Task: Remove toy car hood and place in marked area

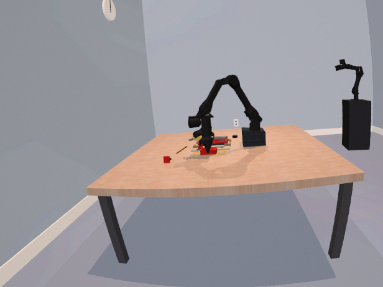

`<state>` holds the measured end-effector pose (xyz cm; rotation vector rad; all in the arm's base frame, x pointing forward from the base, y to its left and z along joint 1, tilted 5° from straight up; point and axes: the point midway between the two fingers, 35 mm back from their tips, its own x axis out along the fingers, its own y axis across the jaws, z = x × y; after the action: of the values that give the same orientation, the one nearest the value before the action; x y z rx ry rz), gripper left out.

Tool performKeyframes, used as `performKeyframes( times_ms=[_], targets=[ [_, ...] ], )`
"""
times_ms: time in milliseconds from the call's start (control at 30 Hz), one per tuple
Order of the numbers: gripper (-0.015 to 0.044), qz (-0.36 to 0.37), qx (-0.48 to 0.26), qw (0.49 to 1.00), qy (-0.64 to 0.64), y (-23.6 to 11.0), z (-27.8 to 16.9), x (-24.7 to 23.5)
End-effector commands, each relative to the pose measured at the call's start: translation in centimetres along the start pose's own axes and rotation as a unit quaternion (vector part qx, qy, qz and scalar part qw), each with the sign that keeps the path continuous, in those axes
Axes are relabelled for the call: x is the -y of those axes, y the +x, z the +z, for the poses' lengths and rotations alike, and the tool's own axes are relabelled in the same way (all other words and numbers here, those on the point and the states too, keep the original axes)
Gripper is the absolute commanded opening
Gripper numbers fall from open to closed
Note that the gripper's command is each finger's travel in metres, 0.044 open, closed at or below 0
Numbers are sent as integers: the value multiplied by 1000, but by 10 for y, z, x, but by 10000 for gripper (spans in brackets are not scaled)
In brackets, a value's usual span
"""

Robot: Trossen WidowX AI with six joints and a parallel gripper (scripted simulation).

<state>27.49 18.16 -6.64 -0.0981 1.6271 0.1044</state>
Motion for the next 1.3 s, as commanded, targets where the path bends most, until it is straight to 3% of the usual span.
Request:
performKeyframes(
  times_ms=[0, 300, 567, 1267],
  targets=[
    [210, 0, 0, 1000, 0, 0, 0, 0],
    [440, 0, 0, 1000, 0, -3, 0, 0],
    [440, 1, -1, 1000, 0, -72, 1, 0],
    [440, 1, -1, 1000, 0, -74, 1, 0]
  ],
)
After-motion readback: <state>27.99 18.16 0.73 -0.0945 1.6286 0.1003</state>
